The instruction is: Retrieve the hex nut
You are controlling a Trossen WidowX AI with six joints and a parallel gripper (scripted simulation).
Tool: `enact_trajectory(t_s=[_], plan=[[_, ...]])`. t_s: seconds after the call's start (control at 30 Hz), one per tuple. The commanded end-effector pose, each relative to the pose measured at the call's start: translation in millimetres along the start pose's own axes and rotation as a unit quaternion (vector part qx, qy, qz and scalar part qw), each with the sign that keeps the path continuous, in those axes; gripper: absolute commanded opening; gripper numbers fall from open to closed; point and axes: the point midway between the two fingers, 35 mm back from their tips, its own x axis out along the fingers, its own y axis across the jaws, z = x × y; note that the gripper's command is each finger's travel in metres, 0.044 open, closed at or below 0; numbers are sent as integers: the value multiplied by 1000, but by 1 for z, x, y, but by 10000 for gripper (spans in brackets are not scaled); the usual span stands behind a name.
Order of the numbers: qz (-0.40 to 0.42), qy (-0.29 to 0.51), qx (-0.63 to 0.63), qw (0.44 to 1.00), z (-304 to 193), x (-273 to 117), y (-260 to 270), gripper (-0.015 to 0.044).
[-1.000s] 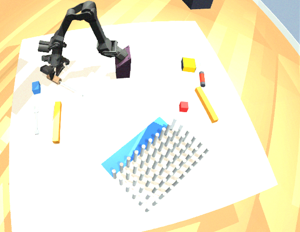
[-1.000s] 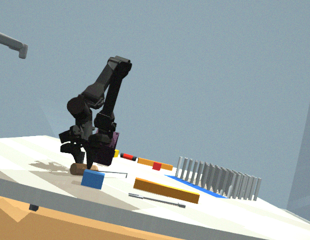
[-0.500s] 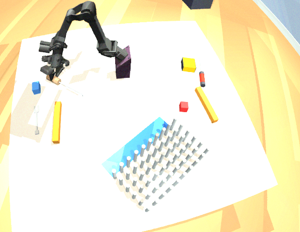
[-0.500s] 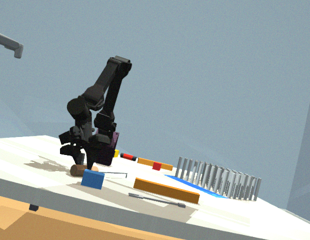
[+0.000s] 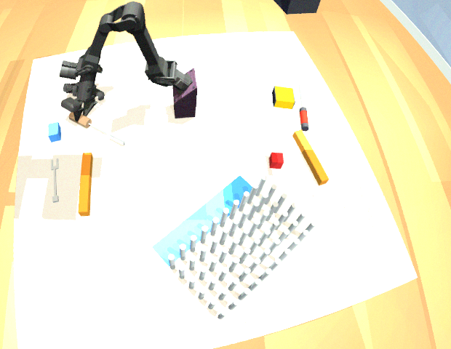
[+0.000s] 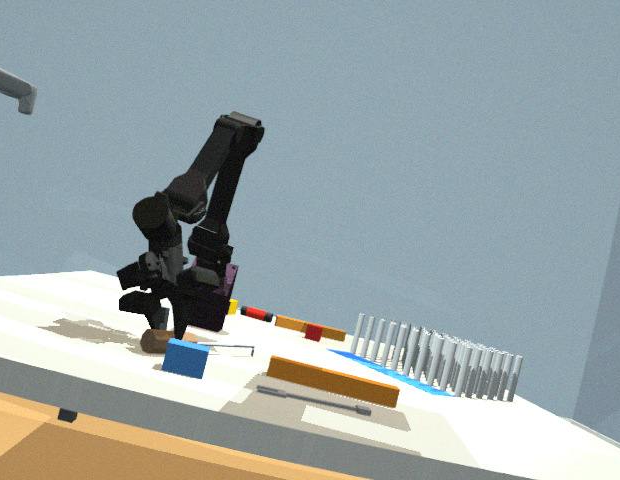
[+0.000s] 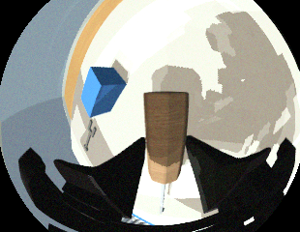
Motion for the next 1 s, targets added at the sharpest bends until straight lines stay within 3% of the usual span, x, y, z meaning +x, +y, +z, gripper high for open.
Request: enact_trajectory(t_s=[0.0,0.97], plan=[[-1,0,0,1000,-2,2,-5,0],[32,-8,-7,999,-3,2,-5,0]])
